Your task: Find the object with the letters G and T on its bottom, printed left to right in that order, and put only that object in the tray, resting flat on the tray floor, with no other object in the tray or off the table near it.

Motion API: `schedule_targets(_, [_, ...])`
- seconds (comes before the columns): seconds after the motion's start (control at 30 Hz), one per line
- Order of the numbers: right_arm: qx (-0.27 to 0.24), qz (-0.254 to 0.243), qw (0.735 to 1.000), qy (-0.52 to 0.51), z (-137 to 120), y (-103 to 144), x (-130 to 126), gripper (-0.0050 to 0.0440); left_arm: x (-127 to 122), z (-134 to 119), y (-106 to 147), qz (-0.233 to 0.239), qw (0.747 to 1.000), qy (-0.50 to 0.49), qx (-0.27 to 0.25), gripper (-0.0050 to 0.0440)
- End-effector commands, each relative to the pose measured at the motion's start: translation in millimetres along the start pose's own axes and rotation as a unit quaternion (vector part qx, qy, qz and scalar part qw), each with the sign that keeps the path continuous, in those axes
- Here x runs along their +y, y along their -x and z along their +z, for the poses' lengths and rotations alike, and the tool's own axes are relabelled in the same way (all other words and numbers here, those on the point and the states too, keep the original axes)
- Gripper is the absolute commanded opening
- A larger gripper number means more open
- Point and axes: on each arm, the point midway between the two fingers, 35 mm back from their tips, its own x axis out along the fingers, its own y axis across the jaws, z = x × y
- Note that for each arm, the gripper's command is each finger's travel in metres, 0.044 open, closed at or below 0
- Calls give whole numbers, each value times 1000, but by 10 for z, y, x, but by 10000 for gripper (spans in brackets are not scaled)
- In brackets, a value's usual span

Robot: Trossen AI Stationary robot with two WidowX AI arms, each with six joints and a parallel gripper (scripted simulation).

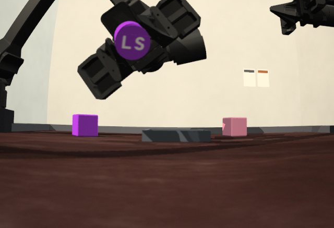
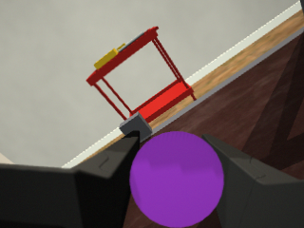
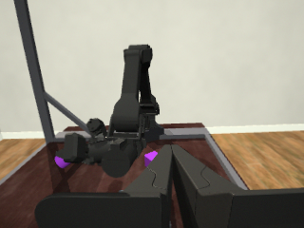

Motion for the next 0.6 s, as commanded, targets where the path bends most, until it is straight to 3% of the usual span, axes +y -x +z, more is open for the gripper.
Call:
schedule_targets(0.0, [-5,3,1000,3,217,70,-32,-50,94,59,14,2,1000,-17,0,137])
schedule_targets(0.17, [-4,13,1000,6,579,235,-42,-50,94,59,14,2,1000,-17,0,137])
schedule_targets(0.57, [-2,3,1000,6,992,452,-39,-50,94,59,14,2,1000,-17,0,137])
